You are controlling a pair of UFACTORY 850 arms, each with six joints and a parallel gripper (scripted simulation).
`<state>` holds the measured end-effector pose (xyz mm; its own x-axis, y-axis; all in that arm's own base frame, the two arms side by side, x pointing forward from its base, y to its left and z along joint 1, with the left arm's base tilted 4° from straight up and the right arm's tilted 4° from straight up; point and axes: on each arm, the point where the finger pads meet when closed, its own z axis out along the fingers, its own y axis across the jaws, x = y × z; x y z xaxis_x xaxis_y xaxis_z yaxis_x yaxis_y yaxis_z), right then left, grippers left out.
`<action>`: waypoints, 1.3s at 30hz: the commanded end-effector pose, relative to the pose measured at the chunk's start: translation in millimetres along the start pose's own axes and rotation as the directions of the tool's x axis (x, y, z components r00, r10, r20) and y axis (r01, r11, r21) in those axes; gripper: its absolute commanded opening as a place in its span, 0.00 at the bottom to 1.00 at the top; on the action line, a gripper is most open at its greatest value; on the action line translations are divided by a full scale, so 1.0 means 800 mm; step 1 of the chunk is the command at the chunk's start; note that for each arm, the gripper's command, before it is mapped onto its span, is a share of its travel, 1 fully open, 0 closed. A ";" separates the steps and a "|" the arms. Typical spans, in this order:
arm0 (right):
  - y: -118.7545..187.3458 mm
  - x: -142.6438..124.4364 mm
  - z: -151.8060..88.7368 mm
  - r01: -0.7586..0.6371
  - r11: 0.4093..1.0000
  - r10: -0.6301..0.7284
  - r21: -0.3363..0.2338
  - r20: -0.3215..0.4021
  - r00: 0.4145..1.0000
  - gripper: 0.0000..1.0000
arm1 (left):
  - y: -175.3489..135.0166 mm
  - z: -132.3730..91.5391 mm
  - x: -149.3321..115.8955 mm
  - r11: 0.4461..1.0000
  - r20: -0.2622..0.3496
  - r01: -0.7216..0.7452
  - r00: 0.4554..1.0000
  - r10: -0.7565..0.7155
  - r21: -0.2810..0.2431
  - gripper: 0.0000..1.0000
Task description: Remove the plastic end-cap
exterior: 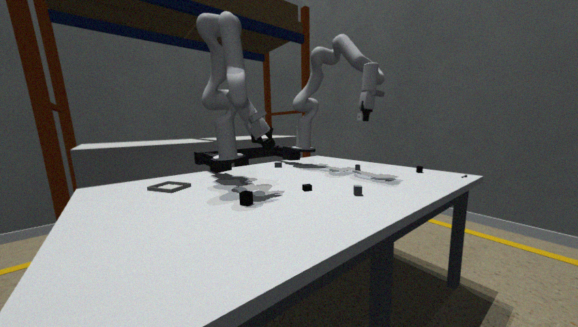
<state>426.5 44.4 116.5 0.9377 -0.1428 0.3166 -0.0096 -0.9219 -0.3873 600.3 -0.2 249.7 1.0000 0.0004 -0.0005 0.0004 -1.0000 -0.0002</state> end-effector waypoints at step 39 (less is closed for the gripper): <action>0.240 -0.067 -0.056 0.452 0.892 -0.442 -0.020 0.171 0.880 0.00 | 0.000 -0.001 0.001 1.000 -0.002 0.000 1.000 0.000 0.000 0.00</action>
<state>374.0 -112.4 71.8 0.9101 0.2729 0.3119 0.3449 -0.9160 -0.2050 600.3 -0.2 249.7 1.0000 0.0004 -0.0005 0.0004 -1.0000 -0.0002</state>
